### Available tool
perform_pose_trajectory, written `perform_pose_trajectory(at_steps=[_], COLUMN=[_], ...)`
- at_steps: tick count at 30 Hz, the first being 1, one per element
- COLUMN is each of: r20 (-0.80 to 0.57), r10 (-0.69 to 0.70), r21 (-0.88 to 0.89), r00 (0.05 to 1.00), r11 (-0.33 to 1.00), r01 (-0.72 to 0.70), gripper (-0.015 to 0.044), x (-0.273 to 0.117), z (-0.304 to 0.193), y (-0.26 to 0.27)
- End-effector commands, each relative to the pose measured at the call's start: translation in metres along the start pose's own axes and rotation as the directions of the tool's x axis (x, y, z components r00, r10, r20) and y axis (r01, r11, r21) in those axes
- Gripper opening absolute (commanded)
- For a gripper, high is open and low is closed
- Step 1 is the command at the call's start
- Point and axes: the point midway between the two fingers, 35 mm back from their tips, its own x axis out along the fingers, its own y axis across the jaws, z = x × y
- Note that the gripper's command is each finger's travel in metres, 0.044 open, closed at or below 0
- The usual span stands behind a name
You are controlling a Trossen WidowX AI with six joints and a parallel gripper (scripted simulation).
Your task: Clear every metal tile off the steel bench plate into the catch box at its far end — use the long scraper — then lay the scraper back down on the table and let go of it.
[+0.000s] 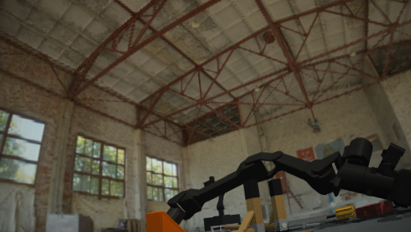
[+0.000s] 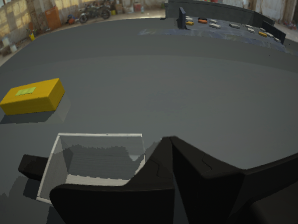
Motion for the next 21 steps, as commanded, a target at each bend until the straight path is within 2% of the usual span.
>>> perform_pose_trajectory(at_steps=[1,21], r20=[0.004,0.004], r10=[0.002,0.002], r21=[0.002,0.003], r00=[1.000,1.000], r11=[1.000,1.000], r01=[-0.002,-0.002], gripper=[0.0000,0.0000], x=[0.000,-0.001], z=[0.002,0.000], y=[0.009,0.042])
